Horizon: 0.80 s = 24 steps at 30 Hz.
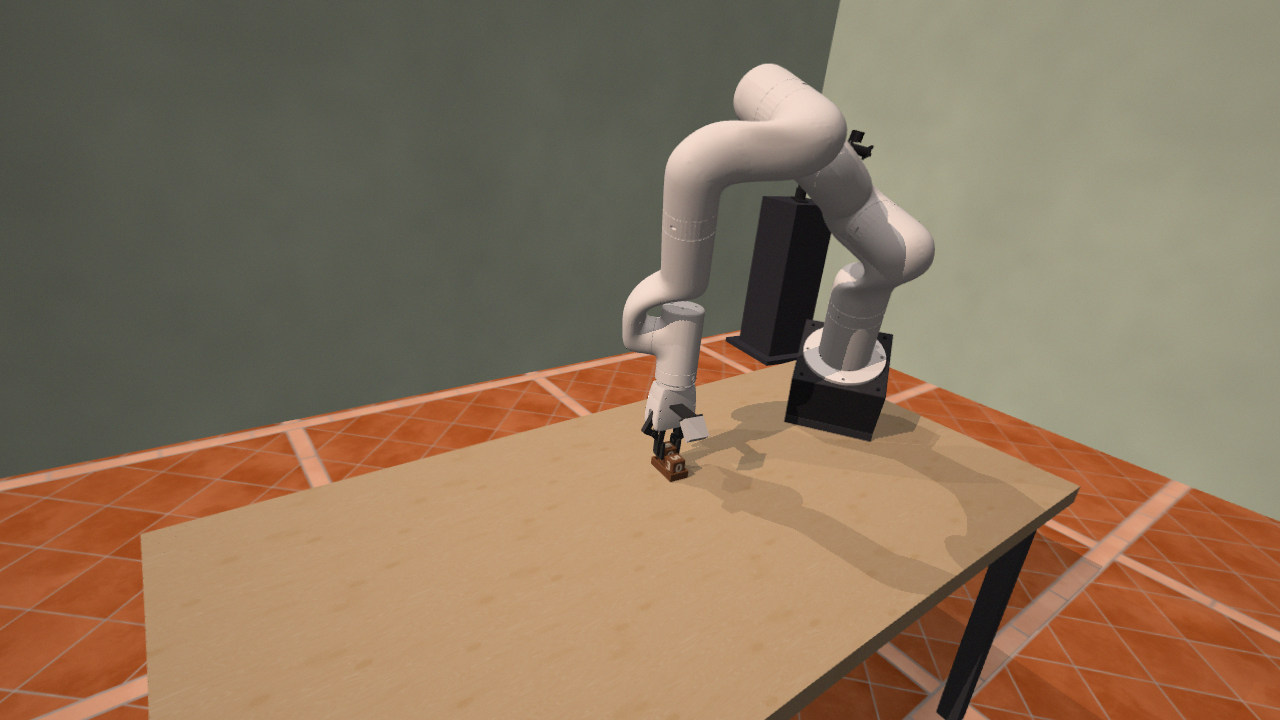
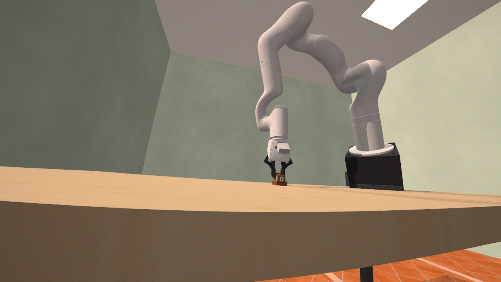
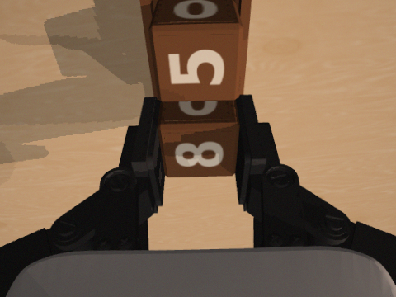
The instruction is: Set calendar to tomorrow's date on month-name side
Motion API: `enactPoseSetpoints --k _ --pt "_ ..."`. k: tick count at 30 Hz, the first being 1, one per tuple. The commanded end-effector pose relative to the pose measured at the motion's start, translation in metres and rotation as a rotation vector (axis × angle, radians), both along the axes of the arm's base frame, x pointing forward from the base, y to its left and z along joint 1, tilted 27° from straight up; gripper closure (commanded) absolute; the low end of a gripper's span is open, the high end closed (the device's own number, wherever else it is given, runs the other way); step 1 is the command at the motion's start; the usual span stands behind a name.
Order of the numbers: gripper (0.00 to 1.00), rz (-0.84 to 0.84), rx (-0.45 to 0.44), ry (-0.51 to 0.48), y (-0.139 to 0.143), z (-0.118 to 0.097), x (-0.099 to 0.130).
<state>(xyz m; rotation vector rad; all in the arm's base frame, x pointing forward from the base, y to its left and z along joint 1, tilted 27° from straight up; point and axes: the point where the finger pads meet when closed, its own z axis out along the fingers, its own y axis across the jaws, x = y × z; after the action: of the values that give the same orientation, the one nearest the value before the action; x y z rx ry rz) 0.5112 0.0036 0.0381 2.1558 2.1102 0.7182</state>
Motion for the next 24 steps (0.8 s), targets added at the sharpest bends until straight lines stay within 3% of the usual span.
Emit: enactPoseSetpoints --k 1,24 --pt "0.71 0.000 0.000 -0.001 -0.0002 0.0004 0.0005" --pt "0.71 0.000 0.000 -0.001 0.0020 -0.0064 0.0032"
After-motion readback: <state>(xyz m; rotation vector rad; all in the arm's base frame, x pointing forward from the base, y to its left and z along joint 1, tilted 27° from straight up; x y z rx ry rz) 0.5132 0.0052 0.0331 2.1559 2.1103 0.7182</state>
